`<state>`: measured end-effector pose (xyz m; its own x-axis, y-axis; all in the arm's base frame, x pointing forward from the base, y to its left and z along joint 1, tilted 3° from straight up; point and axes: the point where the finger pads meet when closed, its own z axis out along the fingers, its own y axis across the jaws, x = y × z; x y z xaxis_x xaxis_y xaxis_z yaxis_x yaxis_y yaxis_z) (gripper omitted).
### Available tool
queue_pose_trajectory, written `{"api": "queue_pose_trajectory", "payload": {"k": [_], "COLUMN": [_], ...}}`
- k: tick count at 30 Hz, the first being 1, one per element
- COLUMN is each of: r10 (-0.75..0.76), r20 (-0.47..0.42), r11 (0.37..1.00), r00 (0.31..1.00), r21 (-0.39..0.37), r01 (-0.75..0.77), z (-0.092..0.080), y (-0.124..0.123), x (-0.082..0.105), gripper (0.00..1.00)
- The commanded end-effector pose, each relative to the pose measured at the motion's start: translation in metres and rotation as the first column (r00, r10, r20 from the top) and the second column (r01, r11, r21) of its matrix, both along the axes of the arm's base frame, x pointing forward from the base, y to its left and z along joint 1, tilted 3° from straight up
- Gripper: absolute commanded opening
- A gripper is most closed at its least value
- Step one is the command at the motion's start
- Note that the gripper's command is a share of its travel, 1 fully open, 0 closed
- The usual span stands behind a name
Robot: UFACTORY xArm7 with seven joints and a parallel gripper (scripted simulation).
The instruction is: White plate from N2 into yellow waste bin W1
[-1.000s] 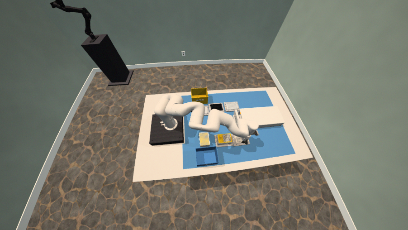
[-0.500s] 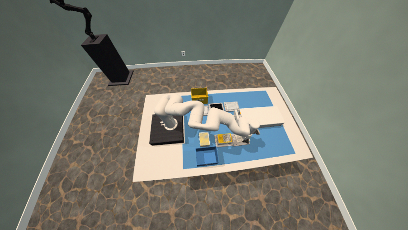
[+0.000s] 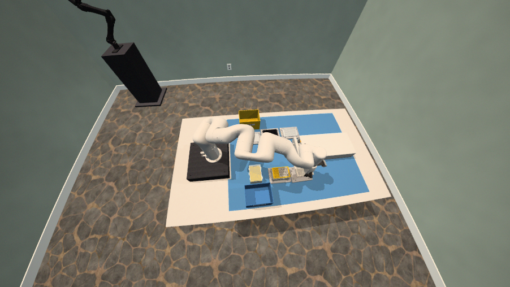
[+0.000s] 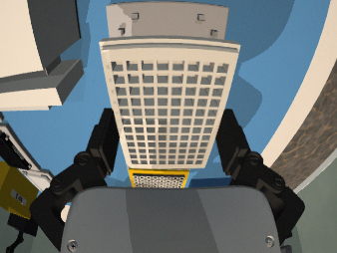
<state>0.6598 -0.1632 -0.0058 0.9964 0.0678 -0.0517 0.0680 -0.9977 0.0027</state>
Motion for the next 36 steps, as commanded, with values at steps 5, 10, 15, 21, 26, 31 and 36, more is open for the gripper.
{"api": "queue_pose_trajectory", "payload": {"k": [5, 10, 15, 21, 26, 31, 36], "r10": [0.0, 0.0, 0.0, 0.0, 0.0, 0.0, 0.0], "r20": [0.004, 0.004, 0.004, 0.004, 0.004, 0.004, 0.004], "r11": [1.0, 1.0, 1.0, 1.0, 1.0, 1.0, 1.0], "r00": [1.0, 1.0, 1.0, 1.0, 1.0, 1.0, 1.0], "r21": [-0.001, -0.001, -0.001, -0.001, -0.001, -0.001, -0.001], "r01": [0.0, 0.0, 0.0, 0.0, 0.0, 0.0, 0.0], "z": [0.013, 0.021, 0.028, 0.036, 0.044, 0.053, 0.058], "y": [0.0, 0.0, 0.0, 0.0, 0.0, 0.0, 0.0], "x": [0.002, 0.002, 0.003, 0.003, 0.003, 0.004, 0.004], "gripper": [0.0, 0.0, 0.0, 0.0, 0.0, 0.0, 0.0]}}
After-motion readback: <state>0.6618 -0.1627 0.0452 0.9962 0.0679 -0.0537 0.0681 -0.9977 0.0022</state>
